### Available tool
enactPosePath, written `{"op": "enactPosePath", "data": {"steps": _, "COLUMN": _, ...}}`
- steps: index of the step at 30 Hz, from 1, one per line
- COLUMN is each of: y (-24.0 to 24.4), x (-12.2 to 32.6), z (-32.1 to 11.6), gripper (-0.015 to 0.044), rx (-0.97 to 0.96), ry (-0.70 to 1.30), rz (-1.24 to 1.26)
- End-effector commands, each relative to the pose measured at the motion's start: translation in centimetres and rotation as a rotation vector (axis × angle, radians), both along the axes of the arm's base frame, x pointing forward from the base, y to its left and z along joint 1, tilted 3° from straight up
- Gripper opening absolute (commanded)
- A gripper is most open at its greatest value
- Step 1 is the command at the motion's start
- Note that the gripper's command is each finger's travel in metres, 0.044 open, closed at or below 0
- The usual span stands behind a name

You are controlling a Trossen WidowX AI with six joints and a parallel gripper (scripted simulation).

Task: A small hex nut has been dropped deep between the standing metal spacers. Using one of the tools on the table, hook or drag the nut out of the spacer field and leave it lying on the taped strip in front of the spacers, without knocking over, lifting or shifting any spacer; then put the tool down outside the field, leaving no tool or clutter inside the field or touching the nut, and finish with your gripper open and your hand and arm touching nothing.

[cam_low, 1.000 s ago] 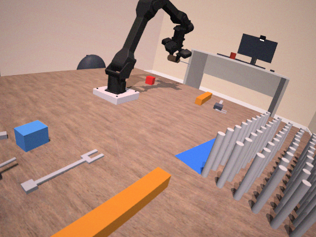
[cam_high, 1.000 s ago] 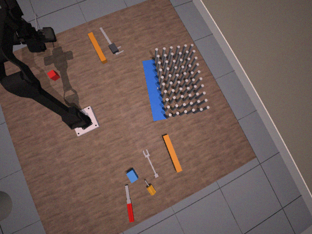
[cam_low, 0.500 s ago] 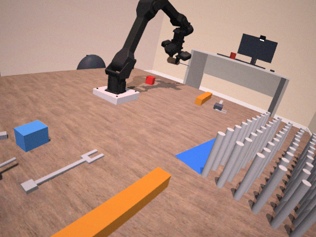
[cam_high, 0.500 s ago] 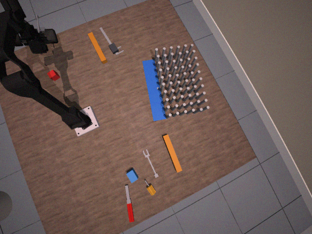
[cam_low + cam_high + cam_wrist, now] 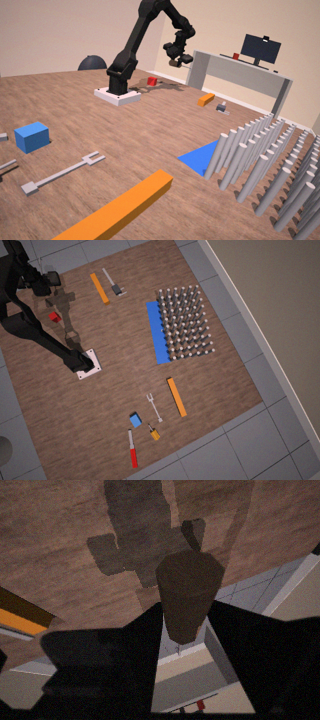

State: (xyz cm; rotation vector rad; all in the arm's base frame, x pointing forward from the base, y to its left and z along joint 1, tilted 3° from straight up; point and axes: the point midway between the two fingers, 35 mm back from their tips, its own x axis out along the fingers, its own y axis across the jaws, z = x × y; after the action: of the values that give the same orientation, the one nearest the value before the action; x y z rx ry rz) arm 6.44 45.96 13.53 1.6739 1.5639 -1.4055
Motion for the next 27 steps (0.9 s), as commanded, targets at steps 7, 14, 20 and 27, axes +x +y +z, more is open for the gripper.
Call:
{"op": "enactPosePath", "data": {"steps": 7, "y": 0.2, "x": 0.0, "z": -0.7, "gripper": 0.0000, "rx": 0.006, "ry": 0.000, "rz": 0.003}}
{"op": "enactPosePath", "data": {"steps": 14, "y": 0.2, "x": 0.0, "z": -1.3, "gripper": 0.0000, "rx": 0.006, "ry": 0.000, "rz": 0.003}}
{"op": "enactPosePath", "data": {"steps": 20, "y": 0.2, "x": -0.1, "z": -1.8, "gripper": 0.0000, "rx": 0.006, "ry": 0.000, "rz": 0.003}}
{"op": "enactPosePath", "data": {"steps": 27, "y": 0.3, "x": -0.1, "z": -2.4, "gripper": 0.0000, "rx": 0.006, "ry": 0.000, "rz": 0.003}}
